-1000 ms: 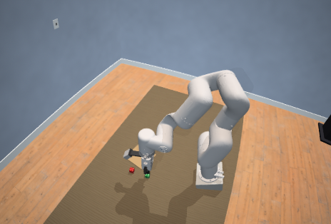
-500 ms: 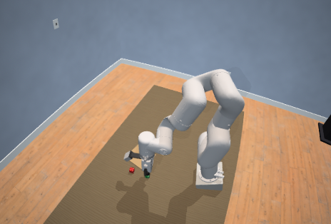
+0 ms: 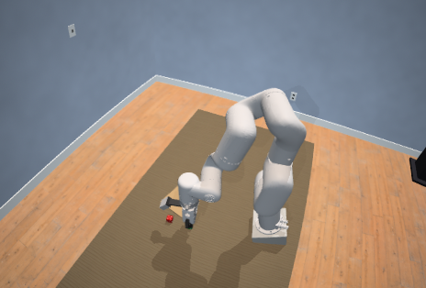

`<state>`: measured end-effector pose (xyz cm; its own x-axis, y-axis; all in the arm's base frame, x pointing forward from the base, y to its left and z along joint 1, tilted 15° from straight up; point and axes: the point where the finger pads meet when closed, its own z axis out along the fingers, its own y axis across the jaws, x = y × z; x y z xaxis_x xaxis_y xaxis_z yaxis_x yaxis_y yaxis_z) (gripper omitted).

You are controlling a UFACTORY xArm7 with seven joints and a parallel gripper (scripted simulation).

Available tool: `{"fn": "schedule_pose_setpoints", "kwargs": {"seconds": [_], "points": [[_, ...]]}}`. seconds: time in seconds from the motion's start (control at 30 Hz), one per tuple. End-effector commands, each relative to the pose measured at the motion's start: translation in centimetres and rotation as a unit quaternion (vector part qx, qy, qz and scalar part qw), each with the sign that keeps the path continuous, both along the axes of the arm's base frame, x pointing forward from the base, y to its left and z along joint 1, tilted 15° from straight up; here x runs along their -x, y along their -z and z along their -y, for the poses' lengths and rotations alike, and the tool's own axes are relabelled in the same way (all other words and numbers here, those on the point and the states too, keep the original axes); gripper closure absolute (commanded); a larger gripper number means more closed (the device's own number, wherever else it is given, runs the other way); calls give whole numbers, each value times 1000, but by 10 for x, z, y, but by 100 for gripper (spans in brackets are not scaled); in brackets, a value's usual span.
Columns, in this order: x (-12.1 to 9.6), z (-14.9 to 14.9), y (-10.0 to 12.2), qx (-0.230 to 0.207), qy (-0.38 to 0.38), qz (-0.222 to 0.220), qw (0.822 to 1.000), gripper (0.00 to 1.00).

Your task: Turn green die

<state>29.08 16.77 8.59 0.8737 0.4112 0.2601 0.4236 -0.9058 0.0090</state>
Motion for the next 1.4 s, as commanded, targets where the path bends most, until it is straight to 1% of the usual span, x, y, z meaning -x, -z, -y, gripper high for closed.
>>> {"fn": "schedule_pose_setpoints", "kwargs": {"seconds": [0.0, 0.37, 1.37], "points": [[-2, -1, 3, -1, 0, 2, 1000, 58], [-3, -2, 8, -1, 0, 2, 1000, 58], [-4, -2, 8, -1, 0, 2, 1000, 58]]}}
